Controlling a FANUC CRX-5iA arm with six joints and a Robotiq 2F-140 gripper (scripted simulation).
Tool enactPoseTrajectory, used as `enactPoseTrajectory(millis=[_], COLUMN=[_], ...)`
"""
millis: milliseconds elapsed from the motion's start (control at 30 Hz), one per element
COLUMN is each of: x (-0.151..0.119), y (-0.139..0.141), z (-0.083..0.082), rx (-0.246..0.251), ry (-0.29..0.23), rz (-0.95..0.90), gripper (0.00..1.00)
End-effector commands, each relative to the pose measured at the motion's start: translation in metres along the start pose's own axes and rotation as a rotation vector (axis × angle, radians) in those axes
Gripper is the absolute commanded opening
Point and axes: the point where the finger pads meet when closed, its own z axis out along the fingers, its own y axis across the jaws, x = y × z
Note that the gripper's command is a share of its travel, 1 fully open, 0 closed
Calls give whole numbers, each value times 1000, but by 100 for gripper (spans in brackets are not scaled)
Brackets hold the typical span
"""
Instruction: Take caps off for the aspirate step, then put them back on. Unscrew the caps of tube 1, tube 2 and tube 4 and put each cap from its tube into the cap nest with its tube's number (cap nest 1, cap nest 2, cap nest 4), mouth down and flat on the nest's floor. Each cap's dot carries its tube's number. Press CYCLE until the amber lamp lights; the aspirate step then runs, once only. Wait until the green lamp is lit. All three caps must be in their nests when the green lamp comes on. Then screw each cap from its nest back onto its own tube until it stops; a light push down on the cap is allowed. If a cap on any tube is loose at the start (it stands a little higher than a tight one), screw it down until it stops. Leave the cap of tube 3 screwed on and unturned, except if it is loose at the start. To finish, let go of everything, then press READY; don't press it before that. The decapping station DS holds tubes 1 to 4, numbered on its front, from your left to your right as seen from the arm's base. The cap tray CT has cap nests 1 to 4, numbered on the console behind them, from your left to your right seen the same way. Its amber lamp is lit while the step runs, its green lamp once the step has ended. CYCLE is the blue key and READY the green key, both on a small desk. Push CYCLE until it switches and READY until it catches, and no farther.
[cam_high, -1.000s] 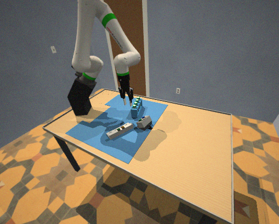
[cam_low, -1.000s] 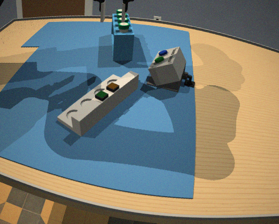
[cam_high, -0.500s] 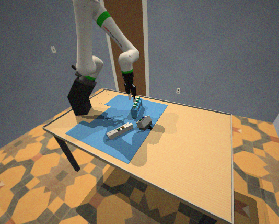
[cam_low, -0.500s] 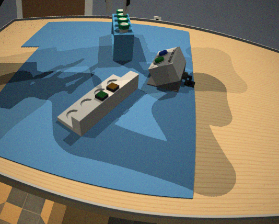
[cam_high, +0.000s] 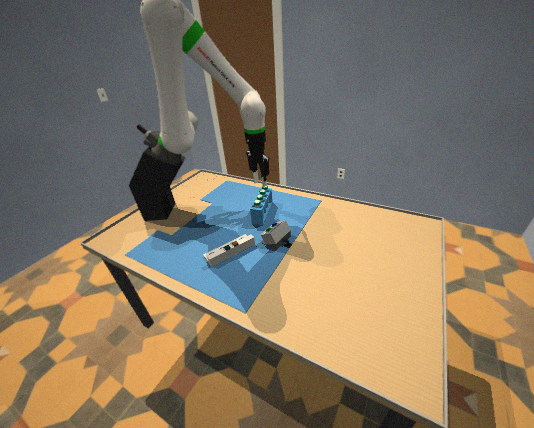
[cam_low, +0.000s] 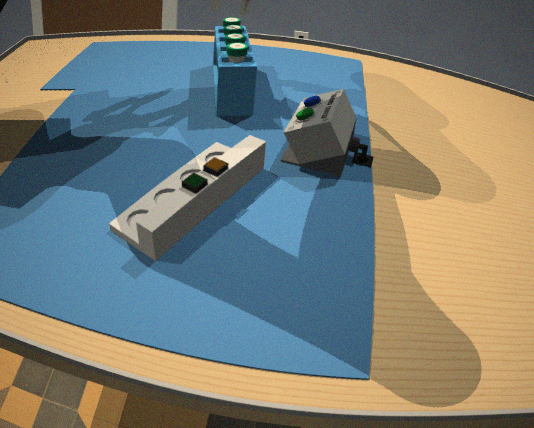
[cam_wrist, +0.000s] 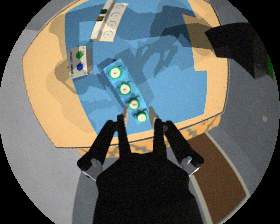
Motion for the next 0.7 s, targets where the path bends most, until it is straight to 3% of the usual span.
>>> enactPoseTrajectory(millis=[0,133,400,667], x=[-29,-45,-46,-45], y=[11,17,17,16], z=[4,6,6,24], rx=[65,65,65,65], ry=[77,77,77,77], rz=[15,15,15,15], gripper=[35,35,35,35])
